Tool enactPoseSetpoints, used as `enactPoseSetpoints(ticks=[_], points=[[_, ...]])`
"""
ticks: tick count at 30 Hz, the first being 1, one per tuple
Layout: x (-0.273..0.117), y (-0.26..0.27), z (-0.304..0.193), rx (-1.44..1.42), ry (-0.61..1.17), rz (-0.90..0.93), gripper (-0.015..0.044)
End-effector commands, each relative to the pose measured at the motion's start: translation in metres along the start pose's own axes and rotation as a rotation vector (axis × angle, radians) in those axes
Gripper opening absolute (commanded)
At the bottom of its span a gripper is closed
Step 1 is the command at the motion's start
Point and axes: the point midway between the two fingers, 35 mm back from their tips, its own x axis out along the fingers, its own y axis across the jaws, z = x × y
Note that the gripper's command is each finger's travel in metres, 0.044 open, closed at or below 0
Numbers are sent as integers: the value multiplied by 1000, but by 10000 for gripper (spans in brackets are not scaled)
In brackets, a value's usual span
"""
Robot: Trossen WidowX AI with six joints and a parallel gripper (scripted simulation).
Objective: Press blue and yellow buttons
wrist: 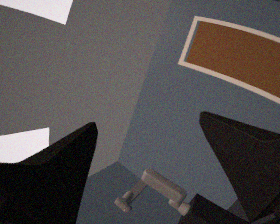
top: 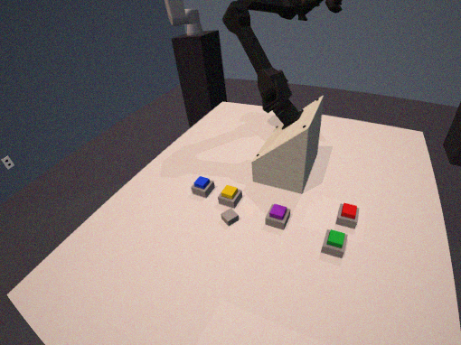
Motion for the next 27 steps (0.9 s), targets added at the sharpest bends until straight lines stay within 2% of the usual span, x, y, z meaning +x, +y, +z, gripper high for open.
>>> enactPoseSetpoints(ticks=[1, 5, 8, 16, 22, 27], points=[[1, 0, 1, -5, -2, -2, 400], [33, -13, 23, -111, -56, -50, 400], [72, -33, 58, -254, -120, -128, 400], [142, -81, 156, -482, -258, -344, 400], [172, -122, 239, -616, -335, -538, 400], [180, -160, 311, -708, -375, -720, 400]])
